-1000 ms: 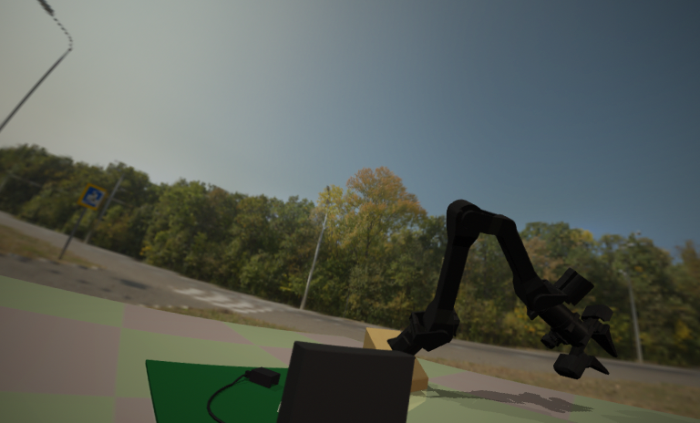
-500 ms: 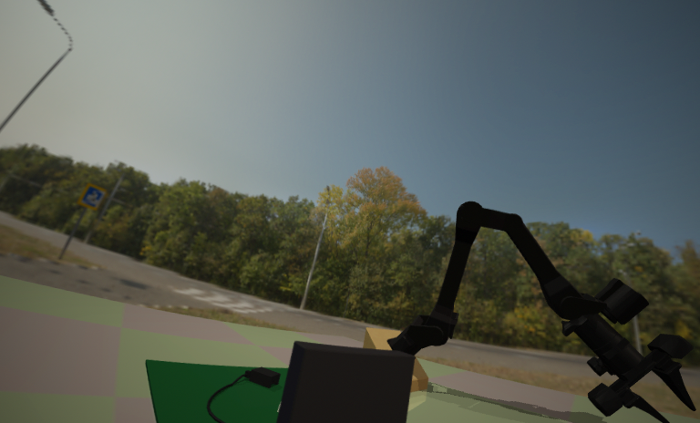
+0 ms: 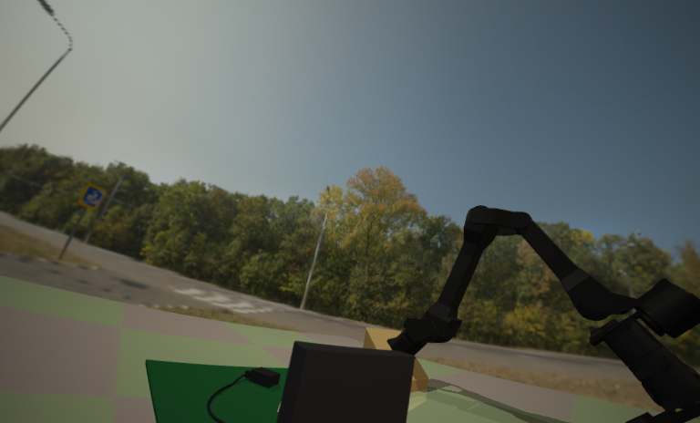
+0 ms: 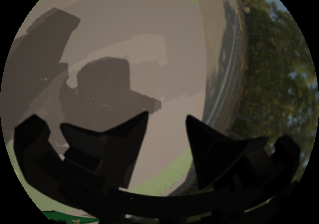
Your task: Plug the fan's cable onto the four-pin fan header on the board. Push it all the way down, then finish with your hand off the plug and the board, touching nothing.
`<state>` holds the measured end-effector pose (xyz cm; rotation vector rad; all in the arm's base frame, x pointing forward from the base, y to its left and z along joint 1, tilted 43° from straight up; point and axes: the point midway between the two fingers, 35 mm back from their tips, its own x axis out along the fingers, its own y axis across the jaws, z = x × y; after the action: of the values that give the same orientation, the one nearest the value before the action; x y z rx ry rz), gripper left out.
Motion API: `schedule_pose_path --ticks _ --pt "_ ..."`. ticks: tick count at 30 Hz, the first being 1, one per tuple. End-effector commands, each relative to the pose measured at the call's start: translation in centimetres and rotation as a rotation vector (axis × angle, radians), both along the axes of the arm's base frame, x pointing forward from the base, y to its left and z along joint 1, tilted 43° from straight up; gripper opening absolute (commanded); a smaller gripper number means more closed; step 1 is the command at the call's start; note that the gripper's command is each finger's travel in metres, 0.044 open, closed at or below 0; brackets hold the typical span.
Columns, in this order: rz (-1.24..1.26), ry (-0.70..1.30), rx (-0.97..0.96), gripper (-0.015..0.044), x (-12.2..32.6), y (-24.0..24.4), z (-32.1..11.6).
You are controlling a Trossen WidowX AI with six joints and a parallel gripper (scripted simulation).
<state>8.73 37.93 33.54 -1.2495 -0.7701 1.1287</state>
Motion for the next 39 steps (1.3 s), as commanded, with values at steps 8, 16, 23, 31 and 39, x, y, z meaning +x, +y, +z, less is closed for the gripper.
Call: schedule_pose_path --ticks 8,16,23,31,39 --pt "-0.312 0.263 0.014 0.021 12.5 -3.4 -1.0" --pt "-0.568 0.459 0.043 0.021 21.1 -9.1 -2.9" --pt "-0.791 0.661 0.126 0.021 27.1 -15.9 -4.8" --pt "-1.025 0.92 0.3 0.021 31.7 -24.7 -7.1" --pt "-1.229 1.163 0.534 0.021 34.5 -34.7 -9.1"
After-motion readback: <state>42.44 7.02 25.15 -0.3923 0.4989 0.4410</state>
